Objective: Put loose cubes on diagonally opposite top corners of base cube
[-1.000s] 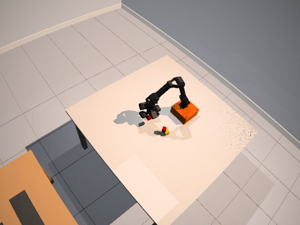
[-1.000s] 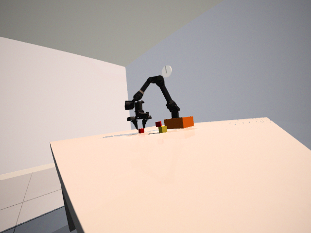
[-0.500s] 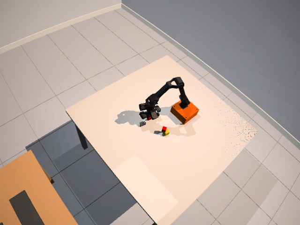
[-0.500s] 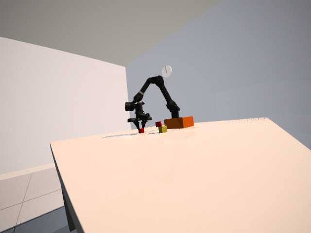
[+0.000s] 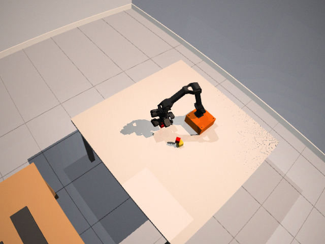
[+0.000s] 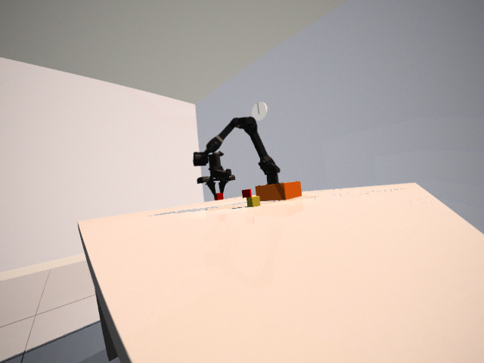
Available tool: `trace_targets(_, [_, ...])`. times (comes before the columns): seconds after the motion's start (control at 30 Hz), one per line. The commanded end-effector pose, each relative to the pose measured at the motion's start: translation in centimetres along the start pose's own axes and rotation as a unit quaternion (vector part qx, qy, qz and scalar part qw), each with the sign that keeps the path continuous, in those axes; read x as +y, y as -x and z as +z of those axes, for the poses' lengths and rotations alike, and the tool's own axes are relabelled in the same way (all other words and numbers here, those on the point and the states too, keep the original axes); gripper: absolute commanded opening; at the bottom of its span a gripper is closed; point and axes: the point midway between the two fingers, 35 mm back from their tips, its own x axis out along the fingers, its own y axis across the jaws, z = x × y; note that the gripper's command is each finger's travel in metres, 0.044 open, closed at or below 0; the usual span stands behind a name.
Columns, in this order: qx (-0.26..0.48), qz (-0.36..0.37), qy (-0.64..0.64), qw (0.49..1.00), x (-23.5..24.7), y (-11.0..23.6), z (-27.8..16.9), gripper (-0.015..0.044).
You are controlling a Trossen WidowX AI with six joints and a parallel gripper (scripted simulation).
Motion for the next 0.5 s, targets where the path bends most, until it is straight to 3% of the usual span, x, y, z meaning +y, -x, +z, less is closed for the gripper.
trace_targets(0.0, [0.000,-0.004,0.003,1.000,-0.3,1.4,0.0,0.0105])
trace_targets(0.47, [0.000,-0.004,0.003,1.000,0.0,5.9,0.0,0.0105])
